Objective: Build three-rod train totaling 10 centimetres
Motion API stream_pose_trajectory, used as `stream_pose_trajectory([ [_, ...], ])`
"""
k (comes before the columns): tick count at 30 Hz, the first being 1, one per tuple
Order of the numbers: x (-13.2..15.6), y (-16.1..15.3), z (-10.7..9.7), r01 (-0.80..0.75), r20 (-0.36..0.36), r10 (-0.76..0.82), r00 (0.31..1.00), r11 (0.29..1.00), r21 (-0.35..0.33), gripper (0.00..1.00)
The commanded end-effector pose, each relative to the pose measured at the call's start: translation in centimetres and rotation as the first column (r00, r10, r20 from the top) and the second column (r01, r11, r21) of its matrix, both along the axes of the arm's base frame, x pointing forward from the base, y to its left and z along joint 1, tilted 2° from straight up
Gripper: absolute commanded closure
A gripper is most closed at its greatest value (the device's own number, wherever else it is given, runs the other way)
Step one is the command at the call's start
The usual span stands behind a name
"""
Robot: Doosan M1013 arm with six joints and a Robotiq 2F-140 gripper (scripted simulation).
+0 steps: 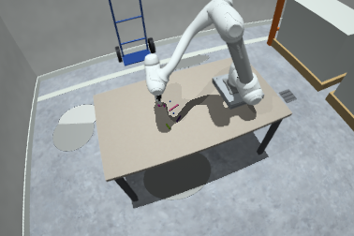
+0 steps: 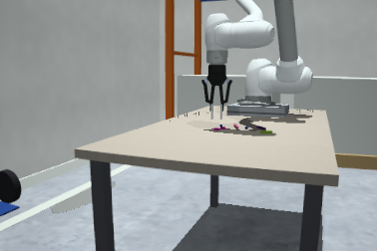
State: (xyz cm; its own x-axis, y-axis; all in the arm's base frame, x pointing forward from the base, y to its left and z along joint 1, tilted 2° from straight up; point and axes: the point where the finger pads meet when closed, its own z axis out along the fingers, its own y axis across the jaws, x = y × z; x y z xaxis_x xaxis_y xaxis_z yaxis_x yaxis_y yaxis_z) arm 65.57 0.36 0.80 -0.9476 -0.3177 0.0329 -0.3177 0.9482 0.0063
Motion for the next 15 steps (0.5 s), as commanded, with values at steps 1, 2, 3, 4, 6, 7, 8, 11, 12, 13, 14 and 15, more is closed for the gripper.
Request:
stream_pose_trajectory([
  [1, 0.0, 0.0, -0.2, 0.000, 0.000, 0.000, 1.000, 1.000, 0.000, 0.79],
  [2, 0.0, 0.0, -0.4, 0.000, 0.000, 0.000, 1.000, 1.000, 0.000, 0.79],
  [3, 0.0, 0.0, -0.6, 0.000, 0.000, 0.000, 1.000, 1.000, 0.000, 0.79],
  [4, 0.0, 0.0, -0.7, 0.000, 0.000, 0.000, 1.000, 1.000, 0.000, 0.79],
  [6, 0.0, 0.0, -1.0, 0.000, 0.000, 0.000, 1.000, 1.000, 0.000, 0.79],
  [7, 0.0, 0.0, -1.2, 0.000, 0.000, 0.000, 1.000, 1.000, 0.000, 0.79],
  [8, 0.0, 0.0, -1.4, 0.000, 0.000, 0.000, 1.000, 1.000, 0.000, 0.79],
  [11, -0.1, 0.0, -1.8, 0.000, 0.000, 0.000, 1.000, 1.000, 0.000, 0.79],
  [12, -0.1, 0.0, -1.9, 0.000, 0.000, 0.000, 1.000, 1.000, 0.000, 0.79],
  [13, -0.1, 0.0, -2.0, 0.000, 0.000, 0.000, 1.000, 1.000, 0.000, 0.79],
  [14, -0.1, 0.0, -2.2, 0.000, 0.000, 0.000, 1.000, 1.000, 0.000, 0.79],
  [15, -0.1, 0.0, -2.3, 0.000, 0.000, 0.000, 1.000, 1.000, 0.000, 0.79],
])
